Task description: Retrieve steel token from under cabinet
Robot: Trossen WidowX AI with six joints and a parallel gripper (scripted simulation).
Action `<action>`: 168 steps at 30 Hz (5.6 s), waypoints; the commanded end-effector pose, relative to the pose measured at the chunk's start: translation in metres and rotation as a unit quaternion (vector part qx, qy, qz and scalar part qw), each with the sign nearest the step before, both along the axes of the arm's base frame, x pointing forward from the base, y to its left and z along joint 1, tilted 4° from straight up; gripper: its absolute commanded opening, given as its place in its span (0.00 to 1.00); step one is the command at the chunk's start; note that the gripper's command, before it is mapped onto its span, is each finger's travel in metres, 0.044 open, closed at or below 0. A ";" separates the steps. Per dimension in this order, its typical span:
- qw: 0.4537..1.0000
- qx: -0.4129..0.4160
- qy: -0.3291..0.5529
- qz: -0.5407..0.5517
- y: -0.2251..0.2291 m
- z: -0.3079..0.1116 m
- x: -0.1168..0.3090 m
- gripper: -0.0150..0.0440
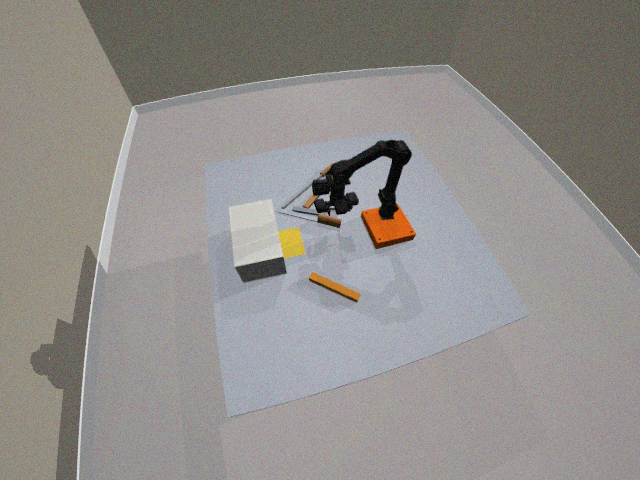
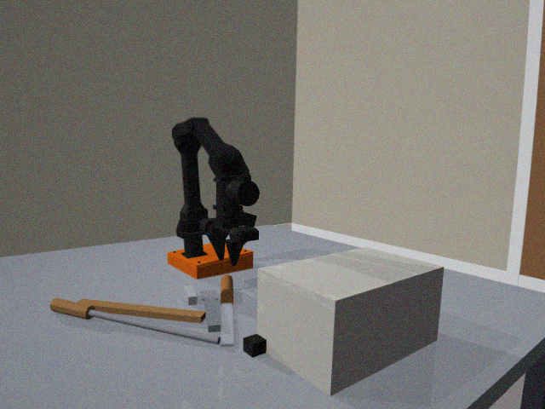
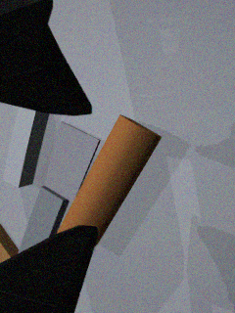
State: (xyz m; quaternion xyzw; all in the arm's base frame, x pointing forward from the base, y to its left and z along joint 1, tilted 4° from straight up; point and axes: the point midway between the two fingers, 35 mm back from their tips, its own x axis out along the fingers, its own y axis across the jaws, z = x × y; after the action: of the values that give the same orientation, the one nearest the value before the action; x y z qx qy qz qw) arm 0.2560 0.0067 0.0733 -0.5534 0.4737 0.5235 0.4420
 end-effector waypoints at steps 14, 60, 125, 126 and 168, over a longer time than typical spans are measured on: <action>0.998 -0.002 -0.004 -0.070 0.000 0.000 0.000 0.71; 0.969 -0.001 -0.016 -0.248 0.000 0.000 0.000 0.71; 0.874 0.000 -0.031 -0.486 0.001 0.000 0.000 0.71; 0.872 0.000 -0.031 -0.489 0.001 0.000 0.000 0.71; 0.779 0.001 -0.040 -0.626 0.001 0.000 0.000 0.71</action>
State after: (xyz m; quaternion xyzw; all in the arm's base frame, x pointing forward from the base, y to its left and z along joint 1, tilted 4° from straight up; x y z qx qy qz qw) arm 0.2561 0.0085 0.0735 -0.1639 0.6953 0.1207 0.6893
